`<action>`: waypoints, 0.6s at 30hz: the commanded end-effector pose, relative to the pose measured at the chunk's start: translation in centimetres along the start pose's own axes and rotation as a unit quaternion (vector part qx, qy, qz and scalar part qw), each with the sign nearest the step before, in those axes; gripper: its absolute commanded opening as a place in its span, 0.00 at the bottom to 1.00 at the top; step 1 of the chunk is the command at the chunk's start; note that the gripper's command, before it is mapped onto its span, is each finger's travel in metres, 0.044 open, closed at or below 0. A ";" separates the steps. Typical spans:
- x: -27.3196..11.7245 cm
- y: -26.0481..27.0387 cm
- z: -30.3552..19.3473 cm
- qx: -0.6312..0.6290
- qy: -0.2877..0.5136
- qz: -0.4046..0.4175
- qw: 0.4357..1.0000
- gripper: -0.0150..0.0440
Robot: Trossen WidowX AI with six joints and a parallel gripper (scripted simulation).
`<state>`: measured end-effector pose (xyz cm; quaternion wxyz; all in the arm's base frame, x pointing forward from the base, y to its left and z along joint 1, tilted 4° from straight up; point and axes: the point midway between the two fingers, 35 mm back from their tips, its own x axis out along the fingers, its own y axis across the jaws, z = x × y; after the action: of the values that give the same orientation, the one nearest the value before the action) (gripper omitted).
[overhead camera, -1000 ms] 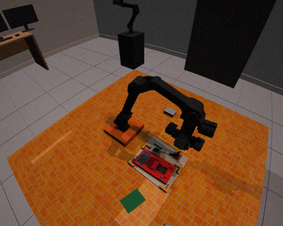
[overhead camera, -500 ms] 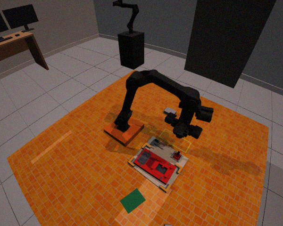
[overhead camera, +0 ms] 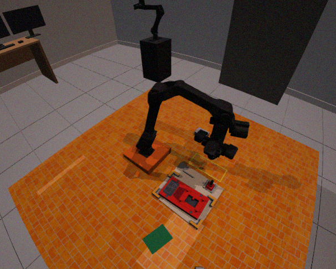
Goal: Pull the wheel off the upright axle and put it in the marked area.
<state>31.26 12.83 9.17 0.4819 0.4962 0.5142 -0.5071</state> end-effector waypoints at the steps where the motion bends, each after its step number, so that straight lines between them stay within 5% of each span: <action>1: 1.1 -0.2 -0.1 0.001 0.001 -0.002 1.000 0.25; 18: 9.0 -0.2 -0.1 0.001 0.001 -0.003 1.000 0.25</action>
<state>31.16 13.16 2.33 0.4834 0.4990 0.5131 -0.5041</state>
